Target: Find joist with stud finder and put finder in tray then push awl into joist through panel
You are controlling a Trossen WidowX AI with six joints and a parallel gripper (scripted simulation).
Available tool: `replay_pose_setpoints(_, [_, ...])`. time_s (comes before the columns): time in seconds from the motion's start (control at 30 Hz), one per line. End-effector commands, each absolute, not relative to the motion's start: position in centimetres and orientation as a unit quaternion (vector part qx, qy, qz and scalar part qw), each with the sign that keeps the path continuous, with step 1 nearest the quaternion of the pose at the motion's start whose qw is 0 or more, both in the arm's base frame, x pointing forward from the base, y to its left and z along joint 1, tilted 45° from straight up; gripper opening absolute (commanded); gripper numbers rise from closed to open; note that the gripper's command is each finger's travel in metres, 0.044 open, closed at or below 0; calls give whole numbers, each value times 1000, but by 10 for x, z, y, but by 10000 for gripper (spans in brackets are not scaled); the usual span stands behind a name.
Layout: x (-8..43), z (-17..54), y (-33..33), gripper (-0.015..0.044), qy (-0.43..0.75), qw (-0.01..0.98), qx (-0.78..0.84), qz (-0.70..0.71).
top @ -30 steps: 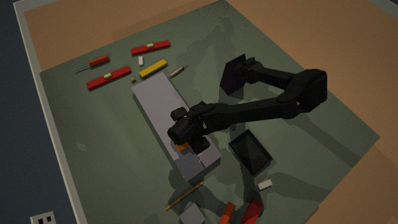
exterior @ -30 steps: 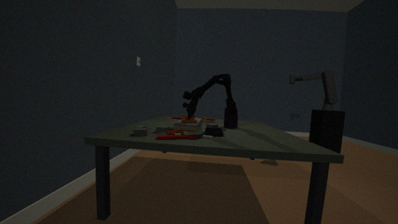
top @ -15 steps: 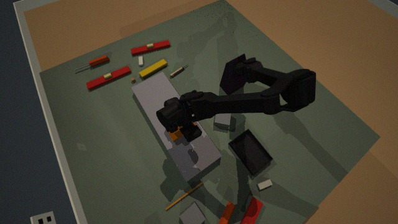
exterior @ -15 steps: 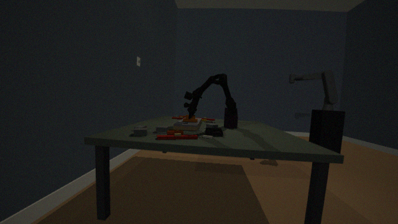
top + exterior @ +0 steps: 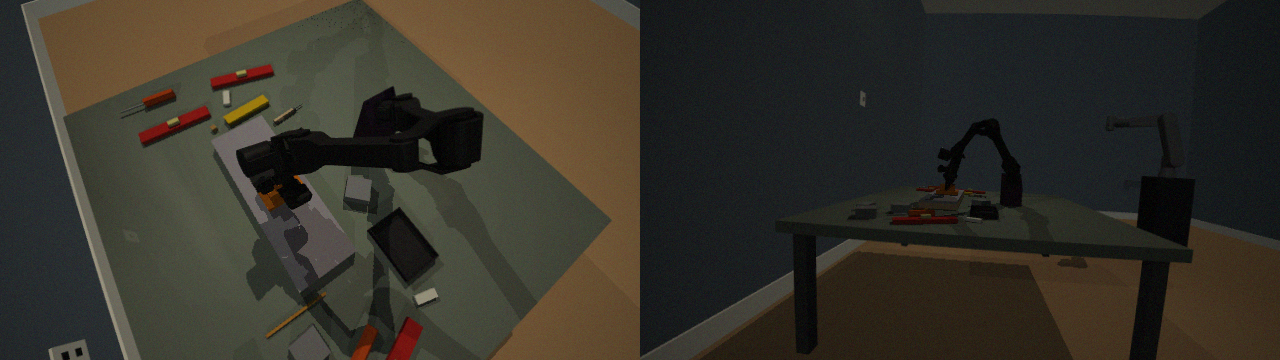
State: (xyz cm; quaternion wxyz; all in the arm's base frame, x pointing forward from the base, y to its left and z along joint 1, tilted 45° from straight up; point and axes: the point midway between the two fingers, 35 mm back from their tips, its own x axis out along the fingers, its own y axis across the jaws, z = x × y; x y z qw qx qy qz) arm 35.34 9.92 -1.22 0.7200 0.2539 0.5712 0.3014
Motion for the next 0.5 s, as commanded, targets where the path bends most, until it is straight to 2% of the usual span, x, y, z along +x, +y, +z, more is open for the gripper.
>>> replay_pose_setpoints(0.0, [356,-26,86,0,573,721,253,298])
replay_pose_setpoints(0.47, [363,-61,51,0,573,721,252,297])
